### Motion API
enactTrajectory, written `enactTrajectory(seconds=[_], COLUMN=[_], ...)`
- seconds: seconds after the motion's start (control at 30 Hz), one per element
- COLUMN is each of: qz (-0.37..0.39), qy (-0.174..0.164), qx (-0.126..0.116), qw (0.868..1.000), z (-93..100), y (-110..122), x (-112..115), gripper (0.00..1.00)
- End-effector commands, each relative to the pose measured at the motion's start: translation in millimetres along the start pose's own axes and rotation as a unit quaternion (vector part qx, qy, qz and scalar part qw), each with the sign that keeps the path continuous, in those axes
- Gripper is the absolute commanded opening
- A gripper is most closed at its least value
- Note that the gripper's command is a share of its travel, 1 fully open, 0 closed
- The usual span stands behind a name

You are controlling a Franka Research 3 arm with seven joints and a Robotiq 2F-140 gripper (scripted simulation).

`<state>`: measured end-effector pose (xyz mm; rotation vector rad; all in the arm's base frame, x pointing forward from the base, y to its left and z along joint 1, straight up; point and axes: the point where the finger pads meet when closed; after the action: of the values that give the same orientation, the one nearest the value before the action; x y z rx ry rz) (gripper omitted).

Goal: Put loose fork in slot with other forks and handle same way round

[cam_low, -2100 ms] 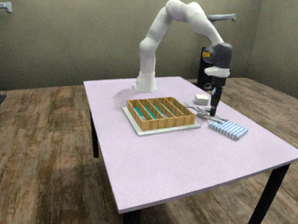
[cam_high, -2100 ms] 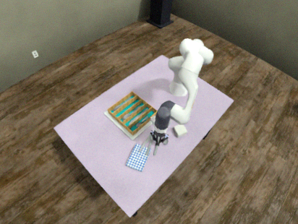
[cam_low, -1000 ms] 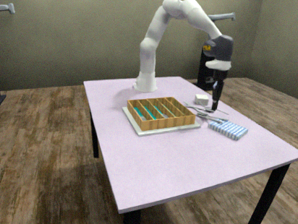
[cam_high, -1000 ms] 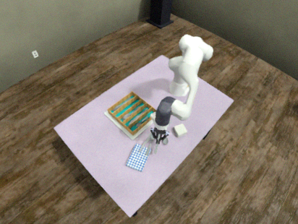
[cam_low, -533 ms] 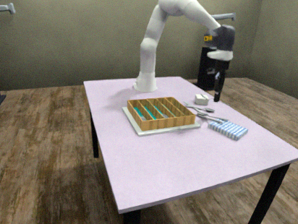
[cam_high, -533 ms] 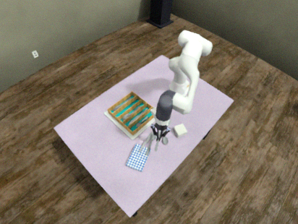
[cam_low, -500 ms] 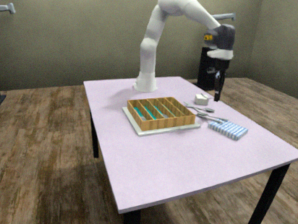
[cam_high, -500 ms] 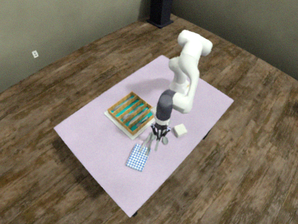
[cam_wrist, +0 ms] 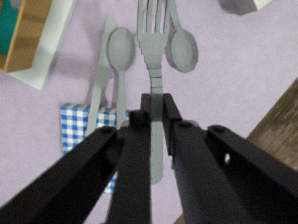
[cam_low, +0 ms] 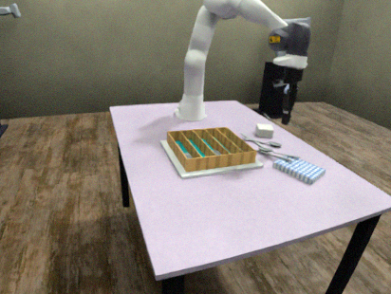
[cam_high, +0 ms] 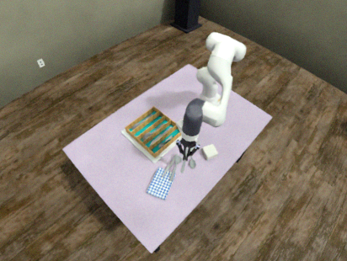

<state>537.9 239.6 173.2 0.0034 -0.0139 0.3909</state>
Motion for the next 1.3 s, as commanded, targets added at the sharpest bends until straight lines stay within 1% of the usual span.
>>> enactTrajectory(seconds=[0.0, 0.87, 0.9, 0.93, 0.97, 1.03, 1.27], qz=[-0.01, -0.01, -0.01, -0.01, -0.01, -0.01, -0.011], qy=[0.007, 0.007, 0.006, 0.006, 0.006, 0.006, 0.007], qx=[-0.002, -0.002, -0.003, -0.007, -0.007, -0.009, -0.015], qw=[1.0, 1.0, 1.0, 1.0, 1.0, 1.0, 1.0], z=[3.6, 5.0, 5.6, 6.9, 7.1, 7.9, 11.4], y=[-0.7, -2.8, -15.6, -42.9, -47.3, -64.8, -143.3], x=[-4.2, -4.5, -6.4, -11.5, -12.5, -16.7, -43.3], gripper=[0.13, 0.13, 0.13, 0.13, 0.13, 0.13, 0.13])
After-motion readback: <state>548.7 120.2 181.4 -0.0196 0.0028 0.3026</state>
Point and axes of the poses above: the point where the finger pads meet when closed, its own z axis back along the fingers, its own y axis across the jaws, x = y × z, and after that the axes turned 7 degrees about -z, right-handed
